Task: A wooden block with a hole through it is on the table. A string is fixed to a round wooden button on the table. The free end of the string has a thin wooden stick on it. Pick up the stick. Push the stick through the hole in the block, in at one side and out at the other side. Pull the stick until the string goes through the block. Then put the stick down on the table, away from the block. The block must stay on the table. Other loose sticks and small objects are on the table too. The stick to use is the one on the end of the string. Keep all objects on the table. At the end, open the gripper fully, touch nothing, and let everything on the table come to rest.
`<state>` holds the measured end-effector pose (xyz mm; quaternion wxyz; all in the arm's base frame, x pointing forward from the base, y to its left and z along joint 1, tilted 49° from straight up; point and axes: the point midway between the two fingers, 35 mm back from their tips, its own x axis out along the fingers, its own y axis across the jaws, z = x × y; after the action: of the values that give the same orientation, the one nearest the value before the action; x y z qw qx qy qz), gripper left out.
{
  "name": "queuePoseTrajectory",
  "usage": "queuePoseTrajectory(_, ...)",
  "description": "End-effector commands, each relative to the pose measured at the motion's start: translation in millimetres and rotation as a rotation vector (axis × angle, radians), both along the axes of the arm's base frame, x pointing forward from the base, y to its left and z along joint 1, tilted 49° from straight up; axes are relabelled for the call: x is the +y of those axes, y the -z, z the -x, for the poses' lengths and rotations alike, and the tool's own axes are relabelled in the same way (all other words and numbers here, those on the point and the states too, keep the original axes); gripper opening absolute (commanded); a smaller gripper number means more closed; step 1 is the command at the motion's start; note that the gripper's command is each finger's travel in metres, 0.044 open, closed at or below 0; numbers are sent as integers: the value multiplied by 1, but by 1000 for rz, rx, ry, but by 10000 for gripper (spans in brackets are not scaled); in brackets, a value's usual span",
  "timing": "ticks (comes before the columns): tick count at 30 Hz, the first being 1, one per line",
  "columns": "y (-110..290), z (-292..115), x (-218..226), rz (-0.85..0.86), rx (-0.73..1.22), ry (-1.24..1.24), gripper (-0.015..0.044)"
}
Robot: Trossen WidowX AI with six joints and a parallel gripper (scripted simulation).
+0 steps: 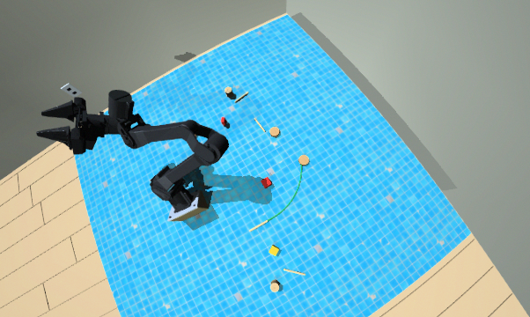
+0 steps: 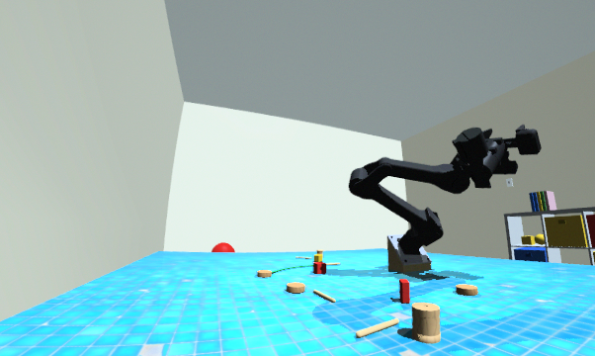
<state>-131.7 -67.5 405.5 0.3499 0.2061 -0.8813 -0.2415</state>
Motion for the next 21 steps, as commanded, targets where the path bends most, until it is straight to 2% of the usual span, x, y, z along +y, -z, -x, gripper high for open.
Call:
queuePoseTrajectory(1, 0, 0, 0, 0, 0, 0, 426)
queuePoseTrajectory(8, -2, 17, 20, 75, -75, 77, 440)
queuePoseTrajectory(15, -5, 44, 78, 282, -215, 261, 440)
queuePoseTrajectory(21, -4, 53, 135, 490, -291, 418, 440)
